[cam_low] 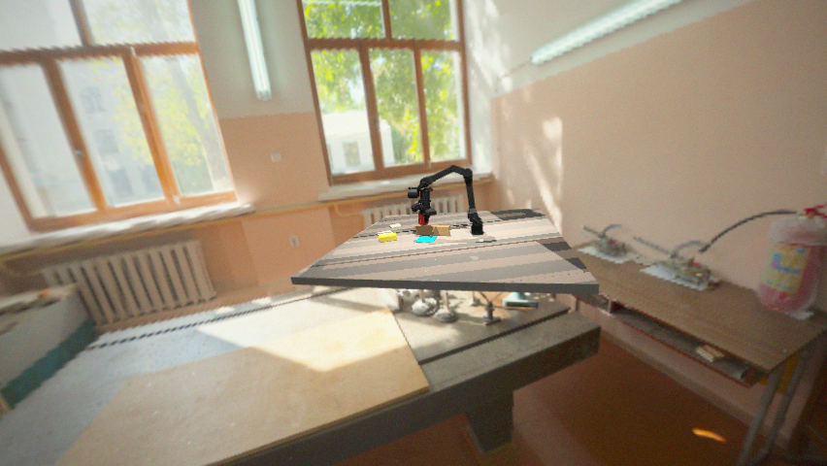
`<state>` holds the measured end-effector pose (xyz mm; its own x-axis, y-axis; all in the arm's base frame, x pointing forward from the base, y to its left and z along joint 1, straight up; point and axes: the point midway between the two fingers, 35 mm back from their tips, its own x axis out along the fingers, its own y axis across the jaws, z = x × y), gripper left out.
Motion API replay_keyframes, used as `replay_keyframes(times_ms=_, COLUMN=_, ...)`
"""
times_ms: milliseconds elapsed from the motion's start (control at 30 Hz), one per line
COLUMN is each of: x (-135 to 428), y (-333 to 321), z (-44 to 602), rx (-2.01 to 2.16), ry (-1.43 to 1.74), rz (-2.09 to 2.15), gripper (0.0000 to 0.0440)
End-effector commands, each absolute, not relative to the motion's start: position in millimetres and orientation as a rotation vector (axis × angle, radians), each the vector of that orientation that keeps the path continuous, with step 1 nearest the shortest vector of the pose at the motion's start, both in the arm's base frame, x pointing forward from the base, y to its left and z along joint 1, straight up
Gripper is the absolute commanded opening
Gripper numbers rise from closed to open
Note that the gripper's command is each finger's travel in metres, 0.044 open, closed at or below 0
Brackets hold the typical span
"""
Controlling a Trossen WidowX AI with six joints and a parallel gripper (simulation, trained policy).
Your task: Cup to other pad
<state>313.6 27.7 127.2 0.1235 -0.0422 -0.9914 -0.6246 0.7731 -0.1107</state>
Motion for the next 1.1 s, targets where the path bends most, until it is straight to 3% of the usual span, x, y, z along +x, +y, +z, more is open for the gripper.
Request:
replay_keyframes(times_ms=0, x=315, y=37, z=126, rx=-0.594, ry=1.389, rz=0.474, gripper=0.0)
replay_keyframes(times_ms=1067, x=298, y=110, z=71, rx=-0.661, ry=1.352, rz=0.548, gripper=0.0015)
